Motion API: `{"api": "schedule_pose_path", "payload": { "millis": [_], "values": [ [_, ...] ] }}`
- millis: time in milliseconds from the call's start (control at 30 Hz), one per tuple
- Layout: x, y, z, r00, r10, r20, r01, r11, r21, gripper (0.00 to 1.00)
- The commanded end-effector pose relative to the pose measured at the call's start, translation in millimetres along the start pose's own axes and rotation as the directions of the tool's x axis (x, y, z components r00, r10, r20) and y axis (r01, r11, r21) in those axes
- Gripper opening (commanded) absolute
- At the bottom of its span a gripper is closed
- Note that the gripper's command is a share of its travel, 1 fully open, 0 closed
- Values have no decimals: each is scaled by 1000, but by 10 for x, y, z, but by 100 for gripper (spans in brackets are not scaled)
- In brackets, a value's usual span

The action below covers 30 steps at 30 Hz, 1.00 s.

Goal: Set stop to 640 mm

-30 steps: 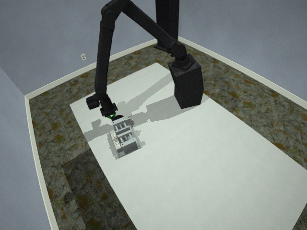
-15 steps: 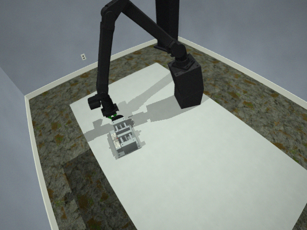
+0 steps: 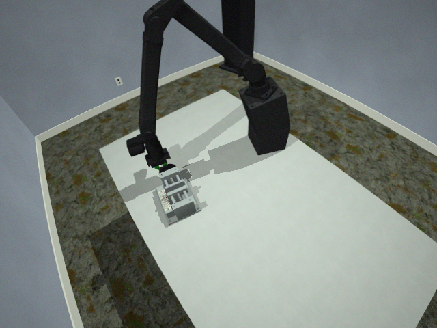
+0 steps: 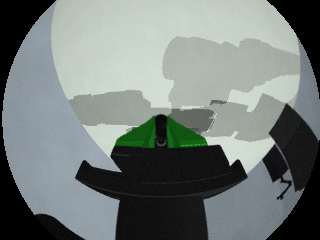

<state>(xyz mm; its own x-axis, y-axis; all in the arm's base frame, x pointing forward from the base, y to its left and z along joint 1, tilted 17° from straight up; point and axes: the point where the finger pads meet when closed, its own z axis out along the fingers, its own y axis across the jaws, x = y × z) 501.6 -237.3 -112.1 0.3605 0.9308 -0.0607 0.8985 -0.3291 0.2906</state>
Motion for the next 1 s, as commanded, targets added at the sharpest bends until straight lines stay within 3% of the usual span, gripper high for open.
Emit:
{"api": "schedule_pose_path", "payload": {
  "millis": [0, 967],
  "values": [
    [-70, -116, 173, 1000, 9, 3, -9, 1000, 11, 6],
    [-70, -266, 259, 1000, 8, 4, -8, 1000, 11, 6]
  ]
}}
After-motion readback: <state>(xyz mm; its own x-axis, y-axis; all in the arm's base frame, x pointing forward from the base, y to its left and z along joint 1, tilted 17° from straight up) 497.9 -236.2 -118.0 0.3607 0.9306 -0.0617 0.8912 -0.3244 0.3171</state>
